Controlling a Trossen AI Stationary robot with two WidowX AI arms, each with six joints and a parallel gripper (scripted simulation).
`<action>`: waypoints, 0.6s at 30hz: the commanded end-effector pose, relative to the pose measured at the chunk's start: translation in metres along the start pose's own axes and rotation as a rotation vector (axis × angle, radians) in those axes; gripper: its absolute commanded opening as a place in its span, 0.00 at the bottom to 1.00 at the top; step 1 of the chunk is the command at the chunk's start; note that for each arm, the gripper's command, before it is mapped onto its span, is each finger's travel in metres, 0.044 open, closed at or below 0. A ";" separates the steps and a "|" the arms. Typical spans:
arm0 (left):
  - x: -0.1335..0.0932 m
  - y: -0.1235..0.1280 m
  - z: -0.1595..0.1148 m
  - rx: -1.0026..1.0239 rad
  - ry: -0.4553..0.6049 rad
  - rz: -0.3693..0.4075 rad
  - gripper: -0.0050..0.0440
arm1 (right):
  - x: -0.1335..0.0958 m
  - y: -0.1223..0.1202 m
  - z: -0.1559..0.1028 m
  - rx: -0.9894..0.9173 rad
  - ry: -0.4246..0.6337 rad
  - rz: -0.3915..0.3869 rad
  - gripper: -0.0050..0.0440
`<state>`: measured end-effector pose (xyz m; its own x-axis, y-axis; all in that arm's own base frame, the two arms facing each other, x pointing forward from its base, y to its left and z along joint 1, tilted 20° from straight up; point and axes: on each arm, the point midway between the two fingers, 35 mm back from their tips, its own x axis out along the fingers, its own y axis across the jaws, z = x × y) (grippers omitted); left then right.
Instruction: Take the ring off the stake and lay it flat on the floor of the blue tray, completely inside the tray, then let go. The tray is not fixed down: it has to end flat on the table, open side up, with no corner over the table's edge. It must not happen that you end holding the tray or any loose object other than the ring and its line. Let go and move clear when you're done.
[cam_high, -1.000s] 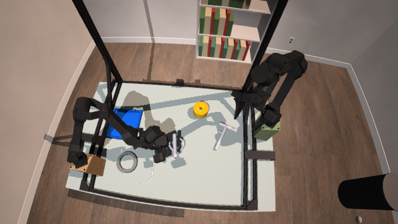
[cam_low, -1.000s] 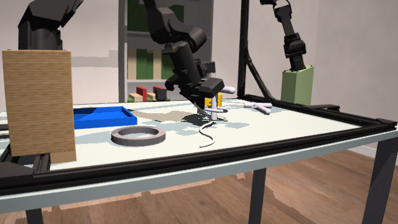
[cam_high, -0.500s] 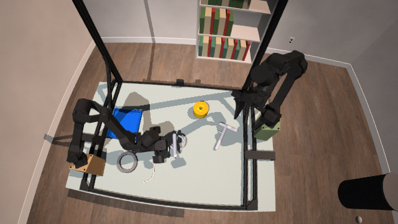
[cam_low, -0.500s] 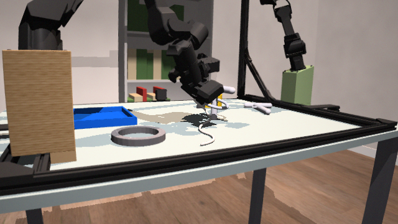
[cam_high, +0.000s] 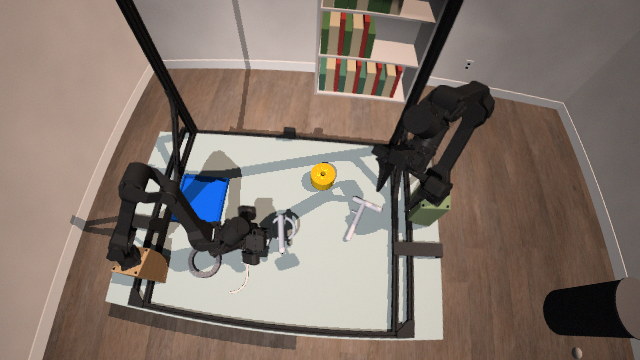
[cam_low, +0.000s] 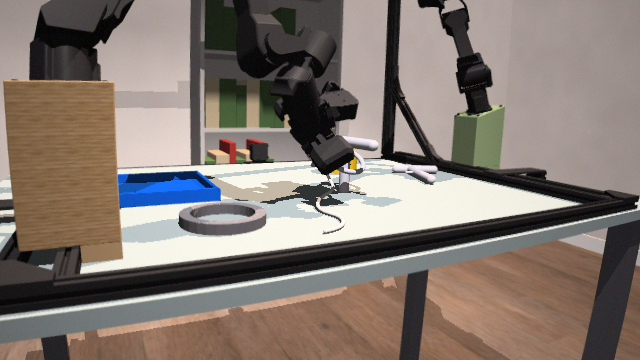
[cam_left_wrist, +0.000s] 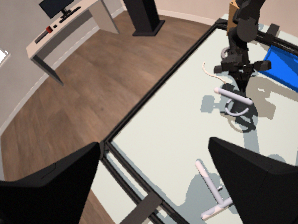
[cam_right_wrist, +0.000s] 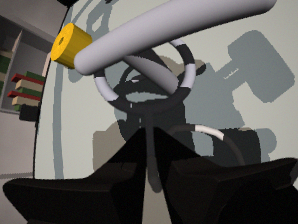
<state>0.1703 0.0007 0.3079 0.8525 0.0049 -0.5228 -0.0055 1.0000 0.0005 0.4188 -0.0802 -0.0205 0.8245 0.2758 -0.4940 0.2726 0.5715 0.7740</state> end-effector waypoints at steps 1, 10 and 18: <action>0.000 -0.001 -0.001 0.002 0.004 -0.005 0.92 | -0.002 -0.004 -0.005 0.045 0.006 0.025 0.10; 0.000 -0.001 -0.001 0.002 0.004 -0.005 0.92 | -0.002 -0.004 -0.005 0.045 0.006 0.025 0.10; 0.000 -0.001 -0.001 0.002 0.004 -0.005 0.92 | -0.001 0.002 -0.004 0.061 -0.002 -0.008 0.10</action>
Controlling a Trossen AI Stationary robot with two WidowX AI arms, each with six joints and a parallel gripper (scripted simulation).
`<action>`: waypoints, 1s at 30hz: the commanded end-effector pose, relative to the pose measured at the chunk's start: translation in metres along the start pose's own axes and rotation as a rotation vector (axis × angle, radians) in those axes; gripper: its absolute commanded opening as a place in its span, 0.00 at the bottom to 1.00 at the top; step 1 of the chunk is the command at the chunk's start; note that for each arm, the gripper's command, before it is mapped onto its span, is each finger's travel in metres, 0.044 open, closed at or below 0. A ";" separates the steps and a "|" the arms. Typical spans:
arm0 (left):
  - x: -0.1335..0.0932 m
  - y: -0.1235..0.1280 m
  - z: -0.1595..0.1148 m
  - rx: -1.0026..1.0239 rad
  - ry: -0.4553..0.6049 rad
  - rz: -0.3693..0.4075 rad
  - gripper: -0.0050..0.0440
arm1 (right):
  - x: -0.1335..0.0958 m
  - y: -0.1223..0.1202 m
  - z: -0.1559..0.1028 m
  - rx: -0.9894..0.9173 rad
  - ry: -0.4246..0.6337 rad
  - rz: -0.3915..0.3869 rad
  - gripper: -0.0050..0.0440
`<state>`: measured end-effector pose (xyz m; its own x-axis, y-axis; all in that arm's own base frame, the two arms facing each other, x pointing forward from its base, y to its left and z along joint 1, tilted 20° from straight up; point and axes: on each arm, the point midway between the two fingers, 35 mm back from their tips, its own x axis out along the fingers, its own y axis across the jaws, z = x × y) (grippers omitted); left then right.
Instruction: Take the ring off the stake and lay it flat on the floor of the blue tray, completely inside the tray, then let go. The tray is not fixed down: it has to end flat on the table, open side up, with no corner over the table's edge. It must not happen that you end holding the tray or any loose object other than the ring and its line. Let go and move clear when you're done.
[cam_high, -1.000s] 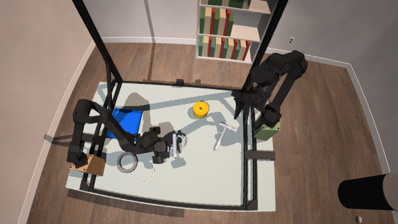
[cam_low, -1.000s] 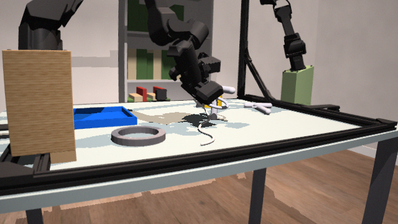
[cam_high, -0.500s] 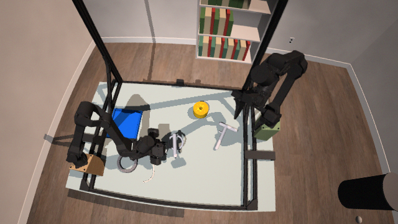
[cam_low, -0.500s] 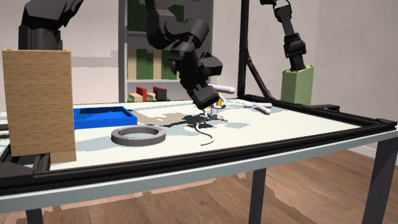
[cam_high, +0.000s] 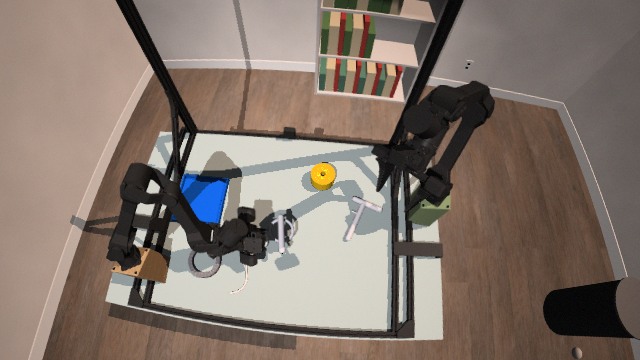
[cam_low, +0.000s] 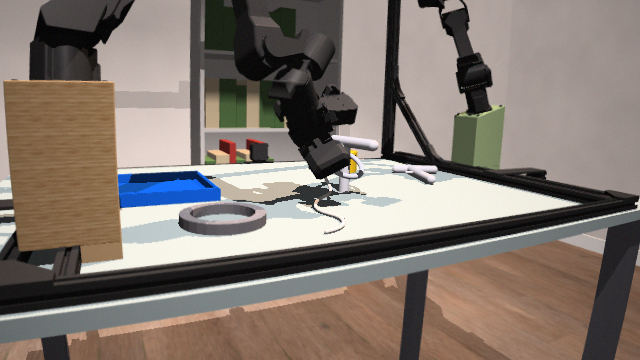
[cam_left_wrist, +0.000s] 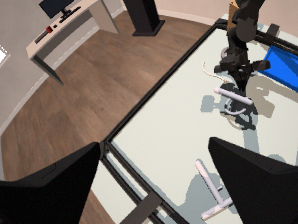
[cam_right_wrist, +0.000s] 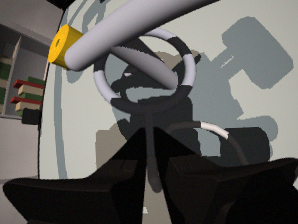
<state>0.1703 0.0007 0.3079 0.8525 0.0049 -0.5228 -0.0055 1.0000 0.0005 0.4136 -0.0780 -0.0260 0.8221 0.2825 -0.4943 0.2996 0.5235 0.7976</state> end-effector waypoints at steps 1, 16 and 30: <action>0.000 -0.001 -0.001 0.002 0.004 -0.005 0.92 | 0.000 0.007 0.002 0.004 -0.011 -0.017 0.10; 0.000 -0.001 -0.001 0.002 0.004 -0.005 0.92 | 0.000 0.013 0.002 0.014 -0.014 -0.048 0.10; 0.000 -0.001 -0.001 0.002 0.004 -0.005 0.92 | -0.001 0.019 0.002 0.022 -0.016 -0.078 0.10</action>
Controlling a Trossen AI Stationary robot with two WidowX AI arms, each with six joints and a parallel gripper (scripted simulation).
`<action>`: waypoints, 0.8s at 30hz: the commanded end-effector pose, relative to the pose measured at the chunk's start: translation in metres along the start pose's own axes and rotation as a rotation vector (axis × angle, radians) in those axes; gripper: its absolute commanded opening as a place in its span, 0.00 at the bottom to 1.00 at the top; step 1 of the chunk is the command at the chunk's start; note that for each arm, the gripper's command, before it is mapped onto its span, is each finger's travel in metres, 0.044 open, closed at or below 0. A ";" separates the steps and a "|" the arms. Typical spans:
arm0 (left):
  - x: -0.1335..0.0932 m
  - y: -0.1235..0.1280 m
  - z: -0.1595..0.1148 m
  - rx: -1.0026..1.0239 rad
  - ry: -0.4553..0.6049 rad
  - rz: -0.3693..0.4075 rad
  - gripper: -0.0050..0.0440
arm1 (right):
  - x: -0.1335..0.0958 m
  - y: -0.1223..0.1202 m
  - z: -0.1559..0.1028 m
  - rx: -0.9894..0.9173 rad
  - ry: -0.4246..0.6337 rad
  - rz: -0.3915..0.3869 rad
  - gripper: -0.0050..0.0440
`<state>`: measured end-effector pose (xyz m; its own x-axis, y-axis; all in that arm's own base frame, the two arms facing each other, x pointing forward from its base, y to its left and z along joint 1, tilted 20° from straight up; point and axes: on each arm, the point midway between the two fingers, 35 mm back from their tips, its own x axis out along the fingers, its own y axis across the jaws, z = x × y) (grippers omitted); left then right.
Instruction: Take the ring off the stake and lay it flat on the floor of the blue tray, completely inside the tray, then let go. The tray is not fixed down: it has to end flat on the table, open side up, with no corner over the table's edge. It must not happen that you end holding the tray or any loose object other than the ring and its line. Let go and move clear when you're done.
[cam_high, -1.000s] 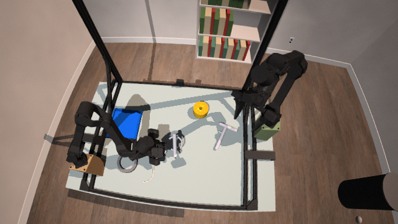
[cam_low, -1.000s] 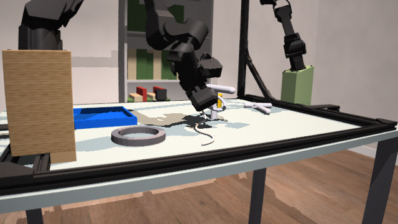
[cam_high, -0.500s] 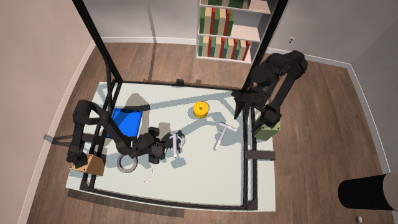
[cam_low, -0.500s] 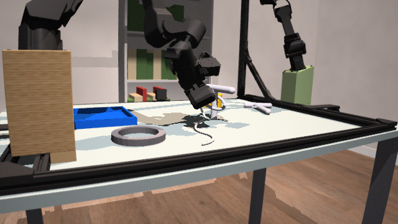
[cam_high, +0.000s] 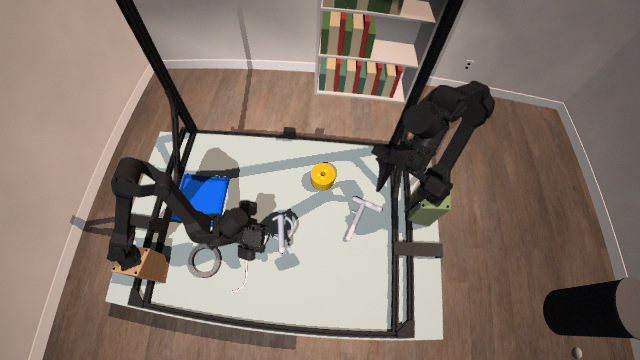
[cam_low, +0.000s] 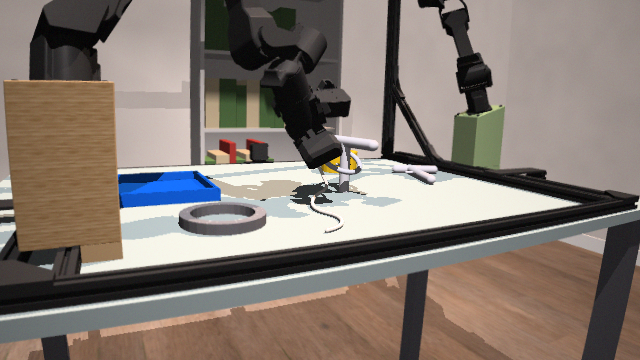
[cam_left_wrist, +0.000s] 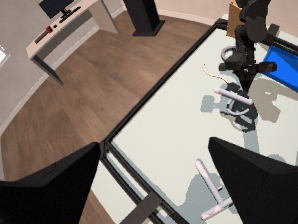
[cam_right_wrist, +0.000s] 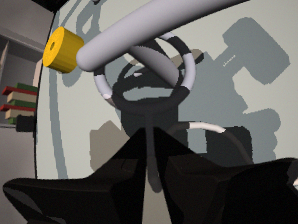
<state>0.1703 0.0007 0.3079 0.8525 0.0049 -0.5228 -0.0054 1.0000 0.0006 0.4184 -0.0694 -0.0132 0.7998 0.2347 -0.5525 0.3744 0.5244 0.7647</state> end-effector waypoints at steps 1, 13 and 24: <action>0.000 -0.001 -0.001 0.002 0.004 -0.005 0.92 | -0.001 0.003 0.002 0.000 -0.008 -0.001 0.10; 0.000 -0.001 -0.001 0.002 0.004 -0.005 0.92 | -0.002 0.011 0.003 0.028 -0.011 -0.021 0.10; 0.000 -0.001 -0.001 0.002 0.004 -0.005 0.92 | -0.004 0.015 0.004 0.028 -0.011 -0.021 0.10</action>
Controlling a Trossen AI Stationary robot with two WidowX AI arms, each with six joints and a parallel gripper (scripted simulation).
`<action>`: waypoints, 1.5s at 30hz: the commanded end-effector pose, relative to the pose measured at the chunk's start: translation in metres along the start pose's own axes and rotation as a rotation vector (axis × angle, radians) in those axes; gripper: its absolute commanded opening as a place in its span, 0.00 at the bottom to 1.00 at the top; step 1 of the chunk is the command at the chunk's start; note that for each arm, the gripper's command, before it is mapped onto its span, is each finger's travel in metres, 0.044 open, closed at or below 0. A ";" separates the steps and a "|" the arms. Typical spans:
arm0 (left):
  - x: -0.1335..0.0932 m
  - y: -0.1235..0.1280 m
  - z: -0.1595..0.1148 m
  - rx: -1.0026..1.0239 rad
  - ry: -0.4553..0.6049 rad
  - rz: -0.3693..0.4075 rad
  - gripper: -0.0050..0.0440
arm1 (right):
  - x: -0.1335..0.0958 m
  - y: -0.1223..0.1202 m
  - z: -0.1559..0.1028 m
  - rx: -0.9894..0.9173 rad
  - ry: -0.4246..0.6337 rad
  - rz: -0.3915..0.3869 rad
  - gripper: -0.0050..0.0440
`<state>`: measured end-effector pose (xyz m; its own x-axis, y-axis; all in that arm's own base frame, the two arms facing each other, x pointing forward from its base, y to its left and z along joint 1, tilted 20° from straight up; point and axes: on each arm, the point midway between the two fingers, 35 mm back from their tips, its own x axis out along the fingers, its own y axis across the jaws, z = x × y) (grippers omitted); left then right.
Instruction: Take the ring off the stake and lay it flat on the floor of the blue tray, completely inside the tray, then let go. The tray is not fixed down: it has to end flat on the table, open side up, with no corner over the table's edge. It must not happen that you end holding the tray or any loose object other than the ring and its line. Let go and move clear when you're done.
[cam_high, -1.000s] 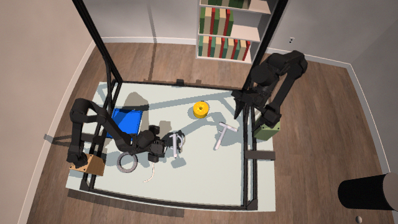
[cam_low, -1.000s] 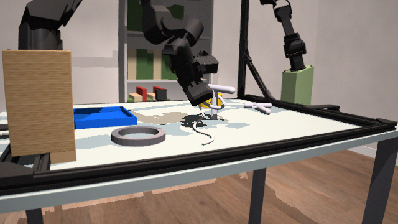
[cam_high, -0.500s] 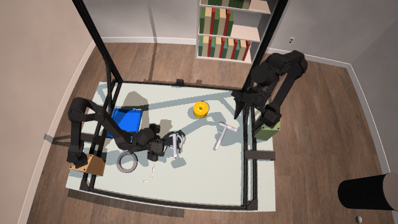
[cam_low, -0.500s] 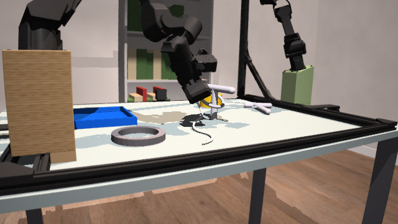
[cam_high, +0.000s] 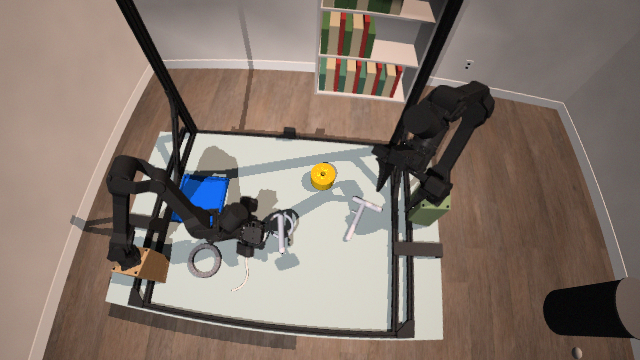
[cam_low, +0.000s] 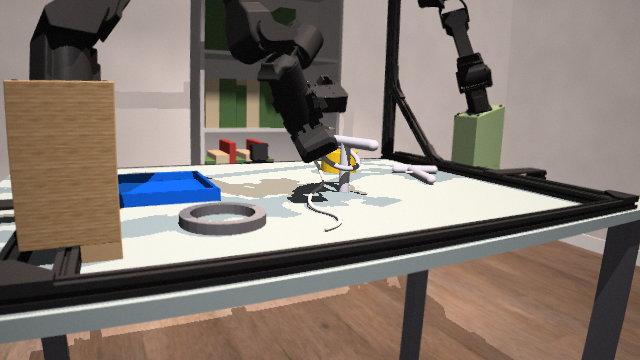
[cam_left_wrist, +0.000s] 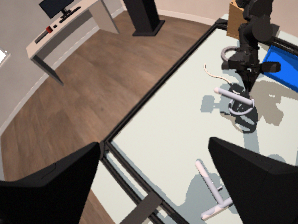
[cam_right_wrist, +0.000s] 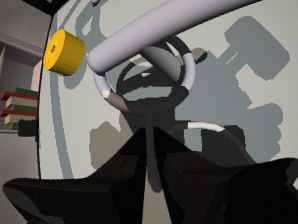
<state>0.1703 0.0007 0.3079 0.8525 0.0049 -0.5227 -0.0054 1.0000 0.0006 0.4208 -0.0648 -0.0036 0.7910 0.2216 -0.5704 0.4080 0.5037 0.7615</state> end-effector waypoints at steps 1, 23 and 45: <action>0.000 -0.001 -0.001 0.002 0.004 -0.005 0.92 | -0.002 0.005 0.003 -0.003 -0.010 0.004 0.10; 0.000 -0.001 -0.001 0.002 0.004 -0.005 0.92 | -0.005 0.008 0.004 -0.012 -0.015 -0.032 0.10; 0.000 -0.001 -0.001 0.002 0.004 -0.005 0.92 | -0.014 0.009 0.010 0.019 -0.006 0.011 0.10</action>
<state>0.1703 0.0007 0.3079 0.8525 0.0049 -0.5227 -0.0054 1.0000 0.0006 0.4197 -0.0694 0.0127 0.7927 0.2169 -0.5697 0.4132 0.4958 0.7638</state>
